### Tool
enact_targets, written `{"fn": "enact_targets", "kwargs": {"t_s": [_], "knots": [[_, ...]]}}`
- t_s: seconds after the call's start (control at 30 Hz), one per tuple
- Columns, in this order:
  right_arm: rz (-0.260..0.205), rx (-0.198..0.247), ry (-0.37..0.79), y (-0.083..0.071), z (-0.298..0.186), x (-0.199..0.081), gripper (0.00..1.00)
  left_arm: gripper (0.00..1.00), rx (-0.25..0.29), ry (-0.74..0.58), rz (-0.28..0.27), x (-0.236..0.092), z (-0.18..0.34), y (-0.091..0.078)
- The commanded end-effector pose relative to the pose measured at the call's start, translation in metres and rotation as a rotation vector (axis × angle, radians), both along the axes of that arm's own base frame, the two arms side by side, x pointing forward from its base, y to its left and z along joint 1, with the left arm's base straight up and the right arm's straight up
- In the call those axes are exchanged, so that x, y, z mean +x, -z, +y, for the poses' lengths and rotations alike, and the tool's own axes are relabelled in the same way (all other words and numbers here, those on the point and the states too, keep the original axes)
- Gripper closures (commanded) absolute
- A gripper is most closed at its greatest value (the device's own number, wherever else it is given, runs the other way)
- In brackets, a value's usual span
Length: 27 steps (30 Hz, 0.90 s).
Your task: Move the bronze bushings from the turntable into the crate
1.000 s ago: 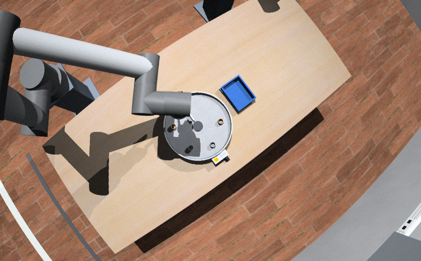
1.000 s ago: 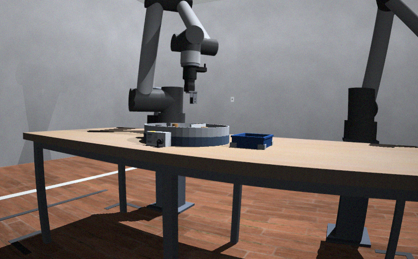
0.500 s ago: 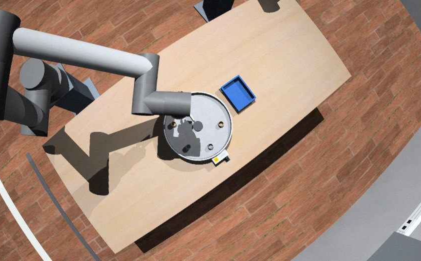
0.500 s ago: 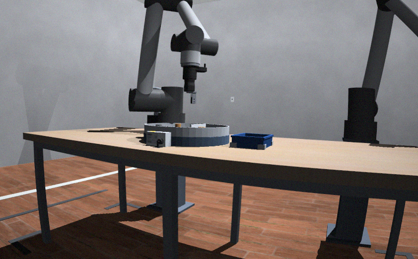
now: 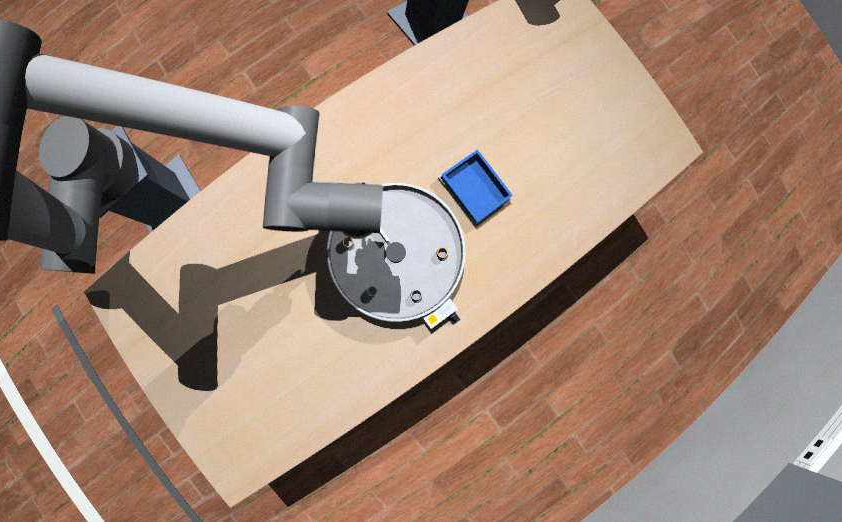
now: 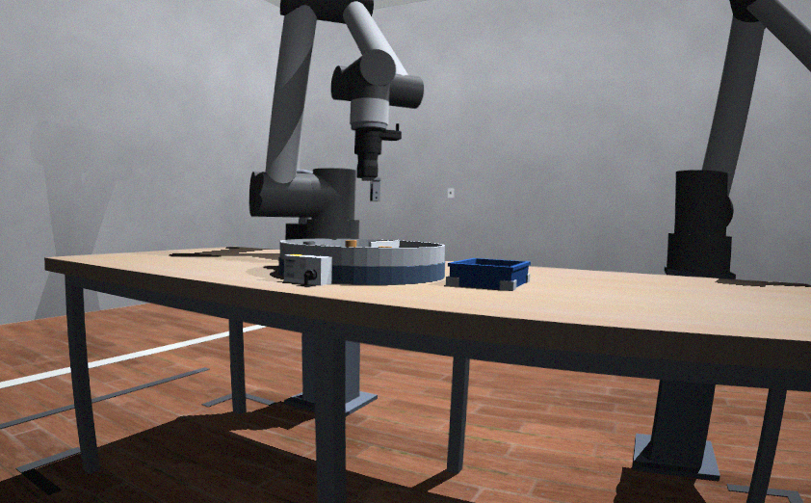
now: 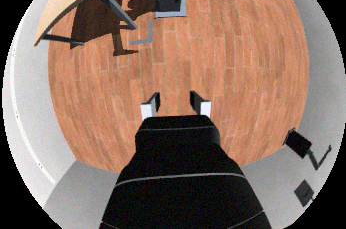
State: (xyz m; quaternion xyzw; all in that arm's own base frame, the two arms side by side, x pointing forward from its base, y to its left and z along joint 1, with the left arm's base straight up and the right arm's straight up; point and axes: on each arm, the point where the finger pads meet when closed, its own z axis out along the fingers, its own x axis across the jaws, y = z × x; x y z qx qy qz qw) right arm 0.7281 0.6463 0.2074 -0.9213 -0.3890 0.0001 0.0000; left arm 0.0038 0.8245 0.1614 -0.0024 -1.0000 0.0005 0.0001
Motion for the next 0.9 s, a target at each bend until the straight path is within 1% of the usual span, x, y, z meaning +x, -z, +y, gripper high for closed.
{"fn": "enact_targets", "kwargs": {"t_s": [0.0, 0.17, 0.2, 0.87], "knots": [[-0.001, 0.001, 0.0, -0.001, 0.0004, 0.0004, 0.65, 0.0, 0.001, 0.0, 0.0, 0.0001, 0.0004, -0.0006], [-0.001, 0.001, 0.0, -0.001, 0.0004, 0.0004, 0.65, 0.0, 0.001, 0.0, 0.0, 0.0001, 0.0004, -0.0006], [-0.001, 0.001, 0.0, -0.001, 0.0004, 0.0004, 0.61, 0.0, 0.001, 0.0, 0.0, 0.0001, 0.0004, -0.0006], [-0.001, 0.001, 0.0, -0.001, 0.0004, 0.0004, 0.61, 0.0, 0.001, 0.0, 0.0, 0.0001, 0.0004, -0.0006]]}}
